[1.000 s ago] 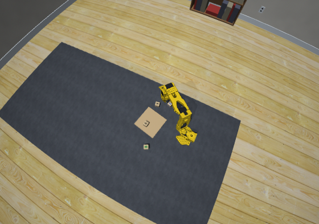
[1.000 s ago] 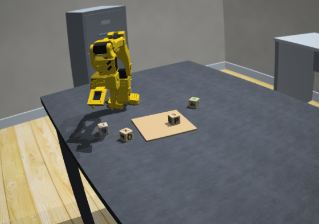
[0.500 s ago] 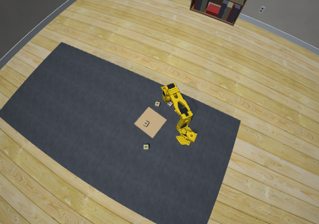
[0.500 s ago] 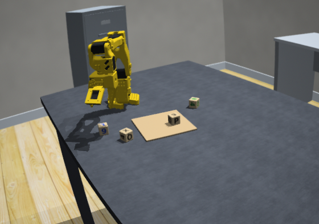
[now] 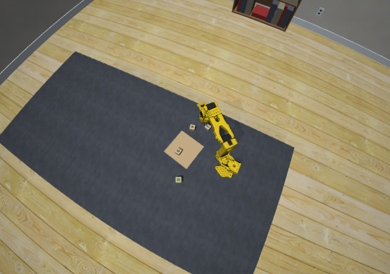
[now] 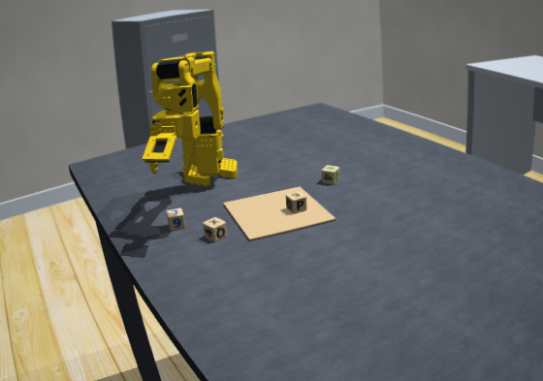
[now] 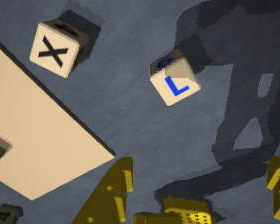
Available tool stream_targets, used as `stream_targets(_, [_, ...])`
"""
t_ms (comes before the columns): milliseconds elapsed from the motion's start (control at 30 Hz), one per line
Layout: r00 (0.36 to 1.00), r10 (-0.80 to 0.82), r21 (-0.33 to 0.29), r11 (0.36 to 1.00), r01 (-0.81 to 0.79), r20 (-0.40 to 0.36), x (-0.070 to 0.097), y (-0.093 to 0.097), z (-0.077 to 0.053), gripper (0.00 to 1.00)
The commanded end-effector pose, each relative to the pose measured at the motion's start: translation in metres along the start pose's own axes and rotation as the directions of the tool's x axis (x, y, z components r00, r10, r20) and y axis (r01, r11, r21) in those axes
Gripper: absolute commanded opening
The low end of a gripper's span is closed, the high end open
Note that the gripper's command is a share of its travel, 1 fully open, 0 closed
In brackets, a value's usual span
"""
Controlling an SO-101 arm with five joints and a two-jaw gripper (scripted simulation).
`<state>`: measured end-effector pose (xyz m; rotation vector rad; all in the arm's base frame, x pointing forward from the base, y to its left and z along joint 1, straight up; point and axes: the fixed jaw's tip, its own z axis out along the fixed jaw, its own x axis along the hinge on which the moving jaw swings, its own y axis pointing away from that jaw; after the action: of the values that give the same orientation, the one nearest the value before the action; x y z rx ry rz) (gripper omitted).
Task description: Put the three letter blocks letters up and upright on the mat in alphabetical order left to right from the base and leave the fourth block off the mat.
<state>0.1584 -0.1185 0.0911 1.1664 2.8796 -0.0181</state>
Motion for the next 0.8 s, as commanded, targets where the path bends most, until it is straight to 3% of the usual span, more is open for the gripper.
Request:
stream_targets(0, [0.983,0.004,-0.017,1.0,-0.001,0.184,-0.007,-0.001,-0.03,0.32])
stream_targets(67, [0.97,0.005,-0.022,1.0,0.0,0.244,-0.007,-0.001,-0.041,0.32])
stream_targets(133, [0.97,0.005,-0.022,1.0,0.0,0.244,-0.007,-0.001,-0.041,0.32])
stream_targets(300, [0.924,0.009,-0.033,0.999,0.004,0.381,-0.004,-0.001,-0.066,0.32])
stream_targets(433, [0.893,0.012,-0.039,0.999,0.007,0.45,-0.001,-0.001,-0.079,0.32])
stream_targets(767, [0.88,0.013,-0.042,0.999,0.008,0.476,0.0,-0.001,-0.084,0.32])
